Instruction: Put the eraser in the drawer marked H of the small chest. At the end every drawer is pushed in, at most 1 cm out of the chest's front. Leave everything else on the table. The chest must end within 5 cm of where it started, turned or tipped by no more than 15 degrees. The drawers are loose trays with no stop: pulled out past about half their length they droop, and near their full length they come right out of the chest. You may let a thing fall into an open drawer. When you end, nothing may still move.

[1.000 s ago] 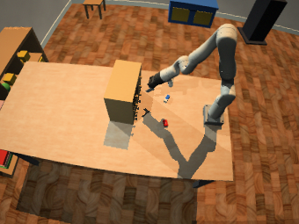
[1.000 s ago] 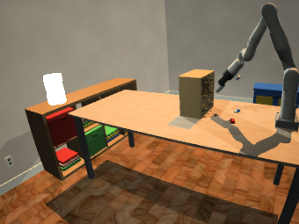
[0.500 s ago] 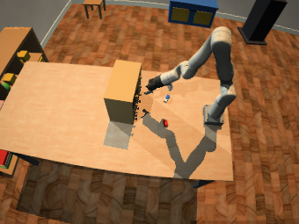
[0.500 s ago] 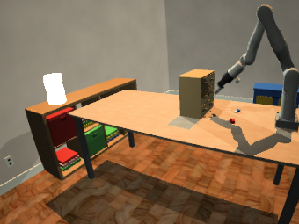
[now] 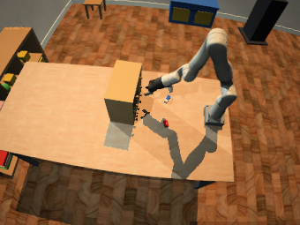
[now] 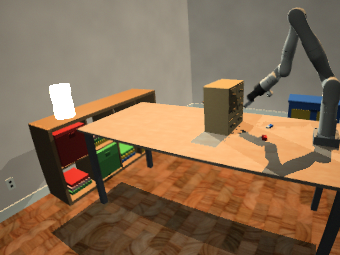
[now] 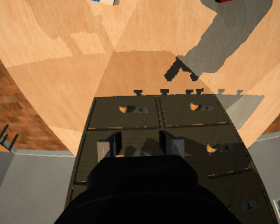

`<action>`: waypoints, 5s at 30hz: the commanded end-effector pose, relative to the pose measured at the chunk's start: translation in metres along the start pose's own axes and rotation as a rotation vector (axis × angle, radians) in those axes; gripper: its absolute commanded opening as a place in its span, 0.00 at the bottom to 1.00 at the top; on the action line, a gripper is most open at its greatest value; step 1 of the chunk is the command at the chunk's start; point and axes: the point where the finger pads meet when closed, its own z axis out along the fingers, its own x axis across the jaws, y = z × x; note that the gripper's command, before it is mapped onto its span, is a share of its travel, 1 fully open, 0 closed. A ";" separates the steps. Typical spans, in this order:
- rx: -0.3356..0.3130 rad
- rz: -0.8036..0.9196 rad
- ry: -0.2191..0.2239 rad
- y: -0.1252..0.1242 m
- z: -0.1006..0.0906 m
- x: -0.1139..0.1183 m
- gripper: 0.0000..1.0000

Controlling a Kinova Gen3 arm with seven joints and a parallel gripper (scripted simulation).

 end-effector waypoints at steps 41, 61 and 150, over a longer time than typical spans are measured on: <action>-0.045 -0.001 0.000 -0.006 0.008 0.000 1.00; -0.046 -0.001 0.000 -0.006 0.008 0.000 1.00; -0.035 -0.001 0.000 -0.006 0.007 0.000 1.00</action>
